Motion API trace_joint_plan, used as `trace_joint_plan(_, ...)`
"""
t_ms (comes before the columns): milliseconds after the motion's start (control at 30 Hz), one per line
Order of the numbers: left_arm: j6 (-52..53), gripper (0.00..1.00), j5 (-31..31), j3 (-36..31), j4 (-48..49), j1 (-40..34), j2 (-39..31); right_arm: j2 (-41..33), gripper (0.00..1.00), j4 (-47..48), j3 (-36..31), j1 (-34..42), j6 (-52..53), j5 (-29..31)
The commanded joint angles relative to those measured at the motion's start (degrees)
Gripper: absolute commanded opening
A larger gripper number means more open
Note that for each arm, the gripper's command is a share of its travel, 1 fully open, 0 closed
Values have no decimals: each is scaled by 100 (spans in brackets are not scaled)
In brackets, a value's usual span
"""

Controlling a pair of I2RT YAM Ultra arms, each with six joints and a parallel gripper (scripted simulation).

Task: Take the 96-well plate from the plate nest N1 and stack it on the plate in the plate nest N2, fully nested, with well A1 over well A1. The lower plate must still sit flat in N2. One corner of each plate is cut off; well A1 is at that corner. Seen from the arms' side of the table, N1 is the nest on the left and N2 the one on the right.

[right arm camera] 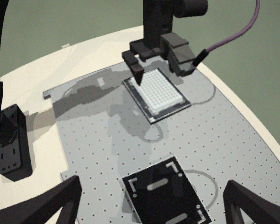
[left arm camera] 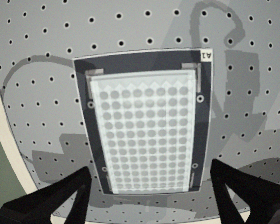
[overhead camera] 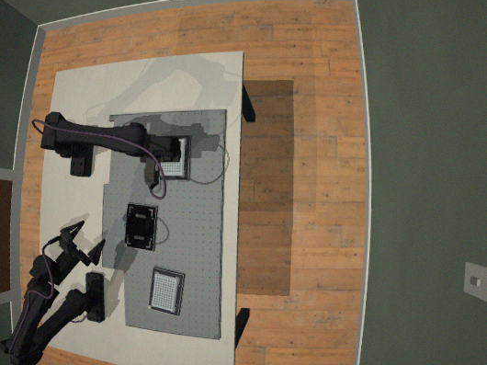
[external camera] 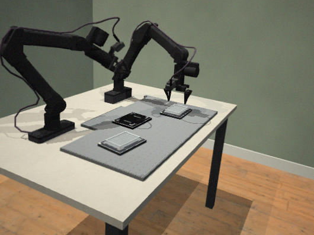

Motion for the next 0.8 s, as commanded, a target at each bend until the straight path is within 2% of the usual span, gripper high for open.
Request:
trace_joint_plan(0,54,100,-9,-115,182,-40,126,-79,100,33,-33,21,-55,26)
trace_joint_plan(767,54,100,-9,-462,742,-40,339,-79,100,33,-33,21,-55,26)
